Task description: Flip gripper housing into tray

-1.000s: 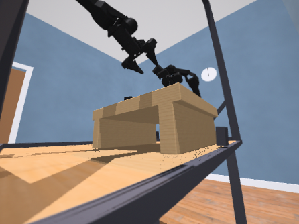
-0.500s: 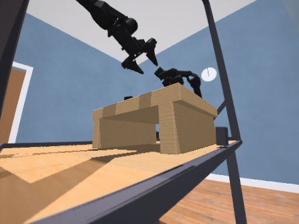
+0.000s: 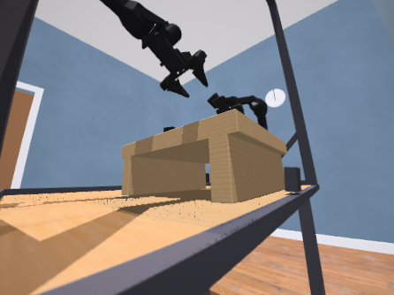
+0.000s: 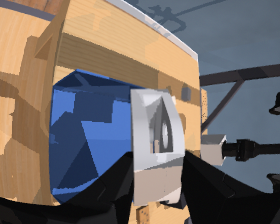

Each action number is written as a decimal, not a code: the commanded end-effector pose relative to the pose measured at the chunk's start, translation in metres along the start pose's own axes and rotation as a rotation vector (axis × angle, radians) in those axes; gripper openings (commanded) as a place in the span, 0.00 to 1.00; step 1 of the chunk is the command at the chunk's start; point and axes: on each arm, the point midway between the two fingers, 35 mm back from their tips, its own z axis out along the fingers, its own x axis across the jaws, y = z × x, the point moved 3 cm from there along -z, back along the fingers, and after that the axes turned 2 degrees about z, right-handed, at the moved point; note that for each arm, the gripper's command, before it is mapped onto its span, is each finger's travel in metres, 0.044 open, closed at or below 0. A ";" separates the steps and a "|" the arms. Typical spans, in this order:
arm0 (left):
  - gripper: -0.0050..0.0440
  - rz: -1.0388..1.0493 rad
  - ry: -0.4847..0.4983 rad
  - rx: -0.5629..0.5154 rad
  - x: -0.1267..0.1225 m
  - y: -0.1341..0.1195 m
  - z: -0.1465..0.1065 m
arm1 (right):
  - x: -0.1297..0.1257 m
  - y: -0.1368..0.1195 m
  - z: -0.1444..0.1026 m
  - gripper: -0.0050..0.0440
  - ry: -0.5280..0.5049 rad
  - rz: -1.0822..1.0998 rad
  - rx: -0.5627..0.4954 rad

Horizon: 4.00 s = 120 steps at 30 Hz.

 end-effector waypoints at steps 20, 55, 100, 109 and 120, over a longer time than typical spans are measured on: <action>1.00 -0.003 0.004 -0.034 0.001 0.011 -0.008 | 0.020 0.003 -0.006 0.34 -0.208 -0.108 0.003; 1.00 -0.003 0.004 -0.034 0.001 0.011 -0.008 | 0.055 -0.001 0.001 0.34 -0.472 -0.239 0.000; 1.00 -0.003 0.004 -0.034 0.001 0.011 -0.008 | 0.078 -0.010 0.017 0.34 -0.591 -0.298 -0.002; 1.00 -0.003 0.004 -0.034 0.001 0.011 -0.008 | 0.082 -0.011 0.020 0.34 -0.591 -0.298 -0.002; 1.00 -0.003 0.004 -0.034 0.001 0.011 -0.008 | 0.086 -0.014 0.025 0.34 -0.591 -0.298 -0.002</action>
